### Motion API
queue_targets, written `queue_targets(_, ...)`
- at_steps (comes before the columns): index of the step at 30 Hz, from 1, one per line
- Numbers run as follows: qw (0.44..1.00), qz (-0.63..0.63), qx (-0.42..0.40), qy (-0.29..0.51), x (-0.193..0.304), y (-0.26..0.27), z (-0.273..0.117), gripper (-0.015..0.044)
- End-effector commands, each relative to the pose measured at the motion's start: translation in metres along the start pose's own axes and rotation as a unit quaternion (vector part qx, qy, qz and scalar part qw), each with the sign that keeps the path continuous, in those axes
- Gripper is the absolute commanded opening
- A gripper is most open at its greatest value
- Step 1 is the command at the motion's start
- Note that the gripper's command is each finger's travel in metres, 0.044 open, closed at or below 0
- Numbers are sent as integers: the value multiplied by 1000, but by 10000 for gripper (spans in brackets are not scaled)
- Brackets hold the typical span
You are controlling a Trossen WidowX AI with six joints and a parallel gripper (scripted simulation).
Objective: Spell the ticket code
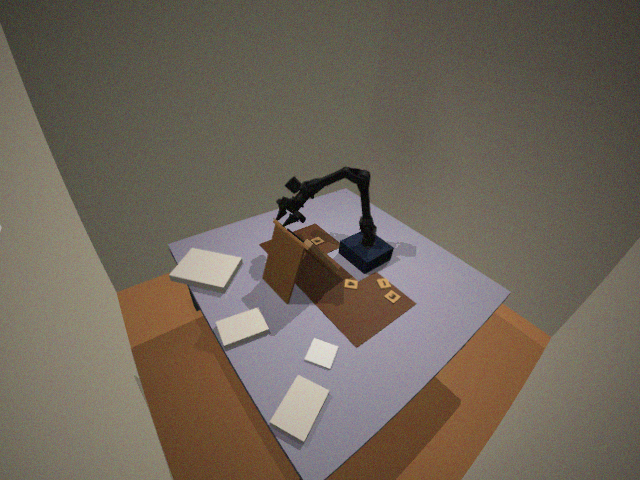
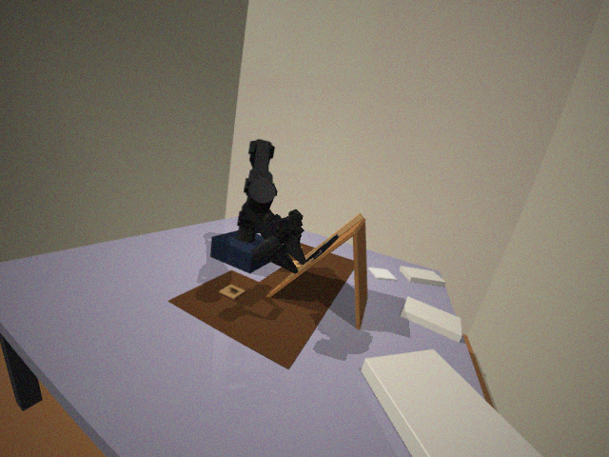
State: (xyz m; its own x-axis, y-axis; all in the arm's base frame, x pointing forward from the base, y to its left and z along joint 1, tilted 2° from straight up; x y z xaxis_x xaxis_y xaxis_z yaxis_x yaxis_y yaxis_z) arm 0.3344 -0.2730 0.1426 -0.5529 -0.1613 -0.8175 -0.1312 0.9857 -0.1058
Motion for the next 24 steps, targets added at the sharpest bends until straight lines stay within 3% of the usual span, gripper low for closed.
queue_targets(1, 1000, 0, 2, 0, -1, -1, 0, 0)
queue_targets(24, 1000, 0, 2, 0, -1, 9, 0, 0)
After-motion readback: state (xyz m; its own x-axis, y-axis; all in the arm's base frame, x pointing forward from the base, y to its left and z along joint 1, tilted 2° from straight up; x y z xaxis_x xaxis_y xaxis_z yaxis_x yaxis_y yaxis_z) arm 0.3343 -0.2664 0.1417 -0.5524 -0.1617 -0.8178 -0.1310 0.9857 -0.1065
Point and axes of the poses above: the point midway between the two fingers, 35 mm back from their tips, its own z axis out along the fingers, its own y axis across the jaws, x = y × z, the point moved 1 cm from there along -z, back along the fingers, and after that the axes turned 7 degrees about -z, right-handed, at the moved point
